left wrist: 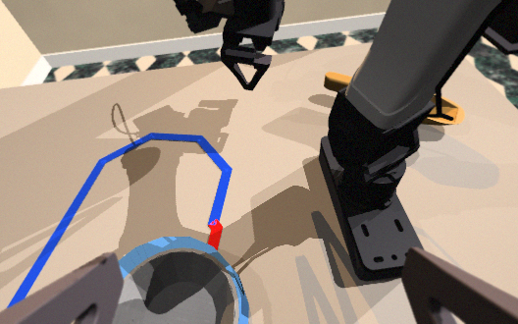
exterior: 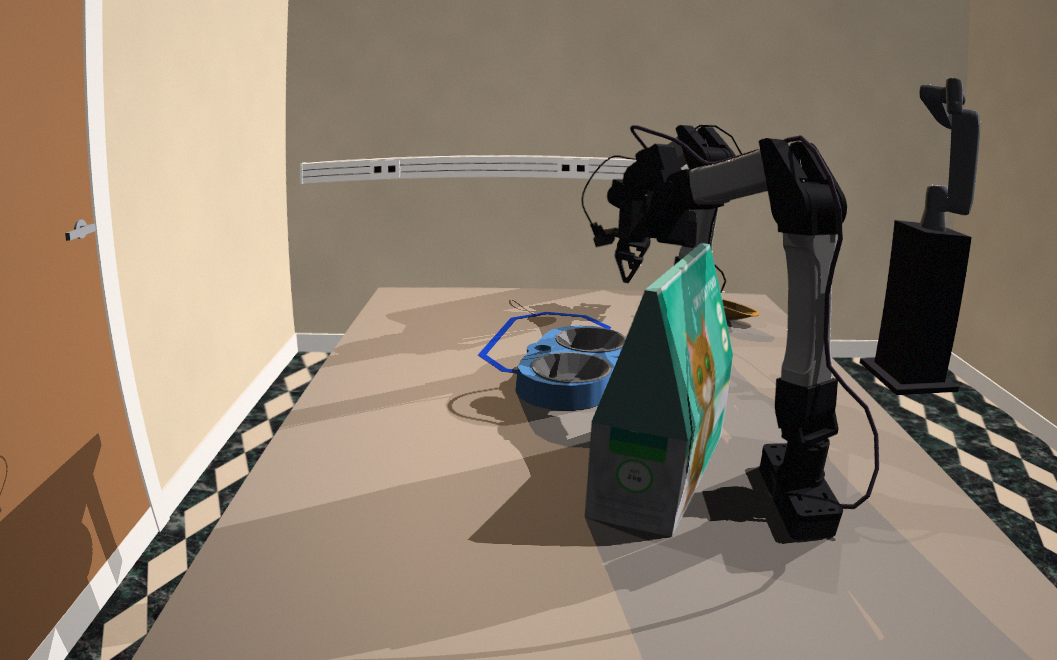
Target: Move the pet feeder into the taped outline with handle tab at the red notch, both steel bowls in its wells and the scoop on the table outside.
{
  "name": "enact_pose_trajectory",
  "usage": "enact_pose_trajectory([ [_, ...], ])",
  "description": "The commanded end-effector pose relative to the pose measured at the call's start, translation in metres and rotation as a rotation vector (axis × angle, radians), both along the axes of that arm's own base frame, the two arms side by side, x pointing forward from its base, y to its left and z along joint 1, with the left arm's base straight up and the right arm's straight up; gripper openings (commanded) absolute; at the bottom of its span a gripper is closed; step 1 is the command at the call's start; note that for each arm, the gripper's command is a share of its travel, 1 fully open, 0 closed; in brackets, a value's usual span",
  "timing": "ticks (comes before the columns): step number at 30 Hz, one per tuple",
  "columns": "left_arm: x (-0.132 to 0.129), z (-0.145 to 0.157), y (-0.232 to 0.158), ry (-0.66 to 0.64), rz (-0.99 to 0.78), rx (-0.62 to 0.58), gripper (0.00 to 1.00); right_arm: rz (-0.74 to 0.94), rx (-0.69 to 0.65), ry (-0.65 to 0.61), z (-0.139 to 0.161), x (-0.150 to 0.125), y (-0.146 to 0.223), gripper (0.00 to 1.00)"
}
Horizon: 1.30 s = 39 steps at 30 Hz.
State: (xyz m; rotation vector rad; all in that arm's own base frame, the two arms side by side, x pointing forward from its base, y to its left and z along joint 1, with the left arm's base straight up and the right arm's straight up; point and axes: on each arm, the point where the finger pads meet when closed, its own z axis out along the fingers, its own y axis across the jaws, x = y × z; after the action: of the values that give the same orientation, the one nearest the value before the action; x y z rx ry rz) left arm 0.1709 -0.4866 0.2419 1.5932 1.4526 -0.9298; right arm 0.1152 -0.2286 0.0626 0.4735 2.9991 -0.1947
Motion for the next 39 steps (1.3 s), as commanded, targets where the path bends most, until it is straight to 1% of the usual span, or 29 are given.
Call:
enact_pose_trajectory([
  [1,0.025,-0.001,0.056,0.027,-0.068,0.068,1.00,0.011,-0.054,-0.052,0.013,0.048,-0.001,1.00],
  [5,0.068,0.013,0.110,0.045,0.004,0.050,1.00,0.114,-0.062,-0.098,0.018,0.099,0.030,1.00],
  [8,0.090,0.023,0.146,0.052,0.055,0.030,1.00,0.191,-0.060,-0.135,0.023,0.133,0.060,1.00],
  [10,0.090,0.023,0.146,0.052,0.055,0.030,1.00,0.191,-0.060,-0.135,0.023,0.133,0.060,1.00],
  [11,0.099,0.017,0.154,0.073,0.071,0.037,1.00,0.217,-0.057,-0.148,0.024,0.144,0.072,1.00],
  [15,0.110,0.029,0.192,0.071,0.127,0.009,1.00,0.320,-0.040,-0.199,0.030,0.180,0.124,1.00],
  [17,0.116,0.037,0.205,0.061,0.147,-0.006,1.00,0.372,-0.027,-0.223,0.033,0.193,0.153,1.00],
  [20,0.120,0.037,0.220,0.069,0.170,-0.010,1.00,0.453,-0.001,-0.259,0.038,0.208,0.200,1.00],
  [21,0.125,0.029,0.221,0.090,0.177,-0.001,1.00,0.479,0.008,-0.269,0.039,0.211,0.215,1.00],
  [25,0.128,0.031,0.228,0.085,0.194,-0.005,1.00,0.572,0.044,-0.300,0.044,0.217,0.270,1.00],
  [27,0.128,0.031,0.228,0.085,0.194,-0.005,1.00,0.572,0.044,-0.300,0.044,0.217,0.270,1.00],
  [33,0.128,0.034,0.229,0.077,0.198,-0.009,1.00,0.693,0.097,-0.333,0.050,0.210,0.339,1.00],
  [39,0.128,0.034,0.229,0.076,0.200,-0.007,1.00,0.765,0.125,-0.344,0.053,0.200,0.374,1.00],
])
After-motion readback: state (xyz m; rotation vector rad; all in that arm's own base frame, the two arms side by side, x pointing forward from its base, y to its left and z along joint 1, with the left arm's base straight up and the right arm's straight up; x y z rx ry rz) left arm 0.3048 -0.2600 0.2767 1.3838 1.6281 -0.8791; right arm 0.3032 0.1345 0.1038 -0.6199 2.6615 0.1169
